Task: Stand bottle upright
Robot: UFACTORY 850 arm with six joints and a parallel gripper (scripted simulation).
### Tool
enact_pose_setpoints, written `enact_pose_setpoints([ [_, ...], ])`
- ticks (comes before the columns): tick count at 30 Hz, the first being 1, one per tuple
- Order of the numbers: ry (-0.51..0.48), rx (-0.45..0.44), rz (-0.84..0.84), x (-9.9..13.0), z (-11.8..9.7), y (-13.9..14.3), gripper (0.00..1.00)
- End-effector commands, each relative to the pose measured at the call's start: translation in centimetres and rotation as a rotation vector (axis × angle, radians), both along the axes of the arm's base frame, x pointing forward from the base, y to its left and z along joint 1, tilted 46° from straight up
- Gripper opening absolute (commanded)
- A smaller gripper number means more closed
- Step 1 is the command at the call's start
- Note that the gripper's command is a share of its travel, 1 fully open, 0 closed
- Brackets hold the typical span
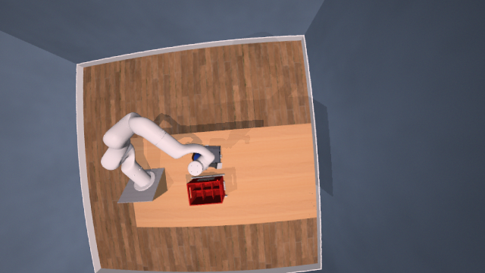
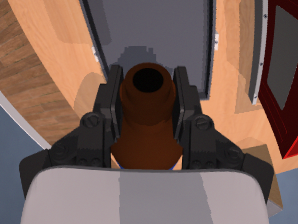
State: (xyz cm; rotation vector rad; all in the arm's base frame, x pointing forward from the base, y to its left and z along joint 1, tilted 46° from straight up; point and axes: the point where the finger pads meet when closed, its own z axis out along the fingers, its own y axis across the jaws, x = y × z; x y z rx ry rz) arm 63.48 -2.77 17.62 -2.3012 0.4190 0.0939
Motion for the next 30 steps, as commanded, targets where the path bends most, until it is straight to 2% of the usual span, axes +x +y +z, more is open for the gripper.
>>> enact_pose_setpoints([
  [1, 0.051, 0.003, -0.05, 0.06, 0.08, -0.07, 0.0],
  [30, 0.097, 0.007, -0.094, 0.06, 0.08, -0.07, 0.0],
])
